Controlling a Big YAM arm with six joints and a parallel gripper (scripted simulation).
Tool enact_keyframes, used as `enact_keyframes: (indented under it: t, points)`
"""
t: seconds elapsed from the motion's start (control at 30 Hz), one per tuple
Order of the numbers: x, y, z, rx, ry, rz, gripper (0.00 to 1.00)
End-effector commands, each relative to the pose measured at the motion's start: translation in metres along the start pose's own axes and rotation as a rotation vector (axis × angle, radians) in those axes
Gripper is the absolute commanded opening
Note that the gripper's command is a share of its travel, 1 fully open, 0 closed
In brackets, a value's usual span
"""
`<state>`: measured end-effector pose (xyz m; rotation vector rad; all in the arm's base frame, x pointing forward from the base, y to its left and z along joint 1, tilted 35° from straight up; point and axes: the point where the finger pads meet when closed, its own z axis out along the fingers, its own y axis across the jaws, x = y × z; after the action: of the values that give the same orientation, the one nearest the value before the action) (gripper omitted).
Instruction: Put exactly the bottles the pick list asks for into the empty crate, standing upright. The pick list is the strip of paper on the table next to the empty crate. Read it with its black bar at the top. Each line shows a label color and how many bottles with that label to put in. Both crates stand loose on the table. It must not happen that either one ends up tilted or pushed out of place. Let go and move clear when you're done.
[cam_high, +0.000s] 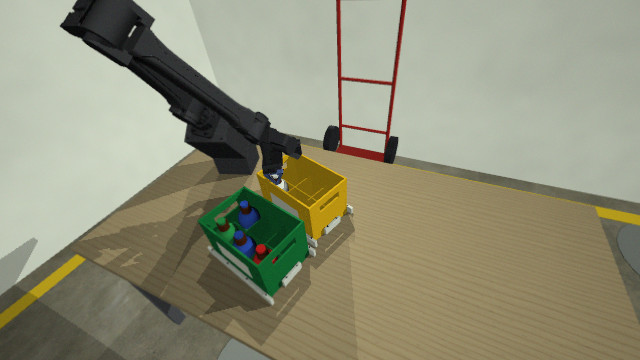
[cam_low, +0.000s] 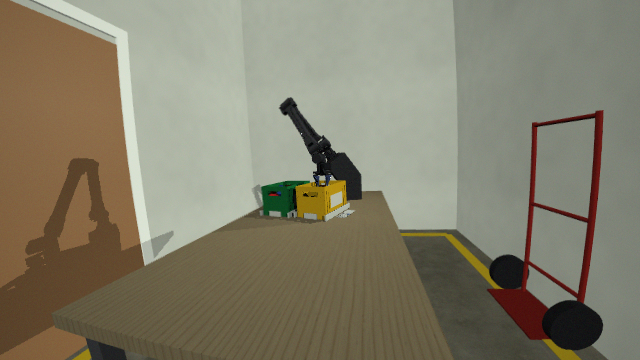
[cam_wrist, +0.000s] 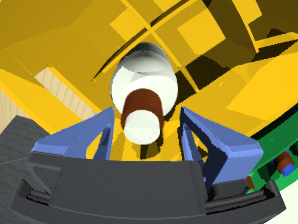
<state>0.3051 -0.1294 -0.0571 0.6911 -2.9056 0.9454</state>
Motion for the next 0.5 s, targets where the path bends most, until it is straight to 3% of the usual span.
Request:
enact_keyframes:
  t: [0.0,0.47]
  points:
    - [-0.0047,-0.0043,-0.0014,0.007,-0.011,0.004,0.61]
    - [-0.0047,-0.0044,-0.0013,0.007,-0.011,0.004,0.61]
